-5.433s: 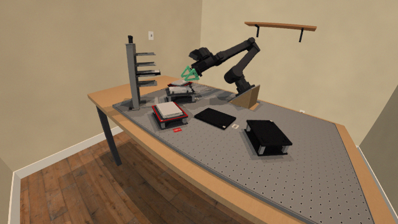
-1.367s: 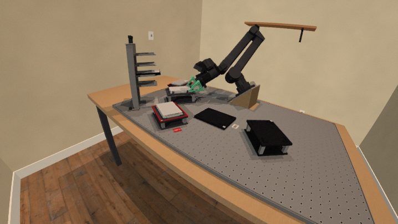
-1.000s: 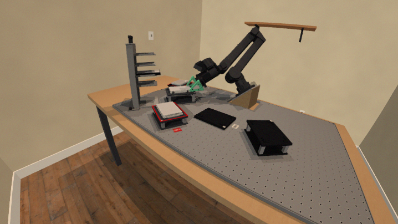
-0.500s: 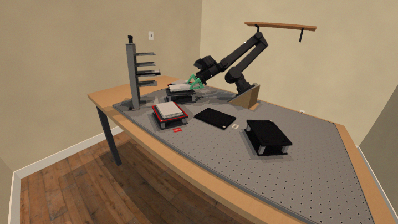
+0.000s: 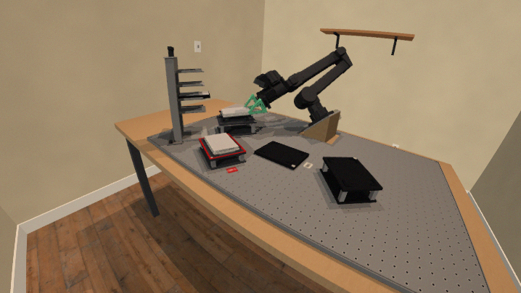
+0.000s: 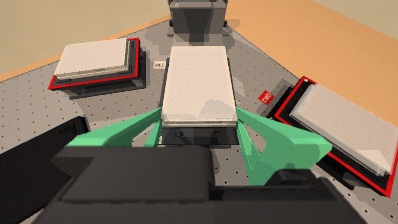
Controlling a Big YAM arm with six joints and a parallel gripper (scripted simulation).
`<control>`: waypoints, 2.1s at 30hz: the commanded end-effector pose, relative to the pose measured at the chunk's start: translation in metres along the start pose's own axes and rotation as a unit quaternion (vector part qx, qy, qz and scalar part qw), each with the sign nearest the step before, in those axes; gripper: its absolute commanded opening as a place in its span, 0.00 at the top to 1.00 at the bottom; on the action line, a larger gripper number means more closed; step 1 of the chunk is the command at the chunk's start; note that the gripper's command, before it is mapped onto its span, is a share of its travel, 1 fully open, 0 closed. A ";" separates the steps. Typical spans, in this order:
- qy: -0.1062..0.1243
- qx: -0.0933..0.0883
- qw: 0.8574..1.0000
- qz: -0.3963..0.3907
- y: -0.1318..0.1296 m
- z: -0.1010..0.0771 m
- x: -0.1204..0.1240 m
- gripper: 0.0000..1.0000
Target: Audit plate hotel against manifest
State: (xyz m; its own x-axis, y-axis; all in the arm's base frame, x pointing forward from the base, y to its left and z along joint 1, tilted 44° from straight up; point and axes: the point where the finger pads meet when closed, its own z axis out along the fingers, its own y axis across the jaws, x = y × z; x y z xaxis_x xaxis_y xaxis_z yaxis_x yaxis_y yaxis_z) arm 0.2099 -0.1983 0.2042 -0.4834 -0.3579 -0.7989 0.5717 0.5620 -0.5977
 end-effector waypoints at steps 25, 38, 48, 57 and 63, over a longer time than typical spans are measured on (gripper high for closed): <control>-0.033 0.011 0.999 0.017 -0.018 -0.018 -0.054 0.14; -0.030 0.009 0.999 0.018 -0.017 -0.024 -0.061 0.14; -0.028 0.007 0.999 0.017 -0.009 -0.026 -0.057 0.14; -0.029 0.008 0.999 0.020 -0.017 -0.033 -0.074 0.14; -0.024 0.004 1.000 0.017 -0.013 -0.035 -0.074 0.14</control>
State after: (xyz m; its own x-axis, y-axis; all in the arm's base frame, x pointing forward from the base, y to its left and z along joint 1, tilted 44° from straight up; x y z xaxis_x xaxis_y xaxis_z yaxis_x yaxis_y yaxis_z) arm 0.2135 -0.1602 0.2488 -0.4772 -0.3601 -0.8016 0.5777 0.5588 -0.5950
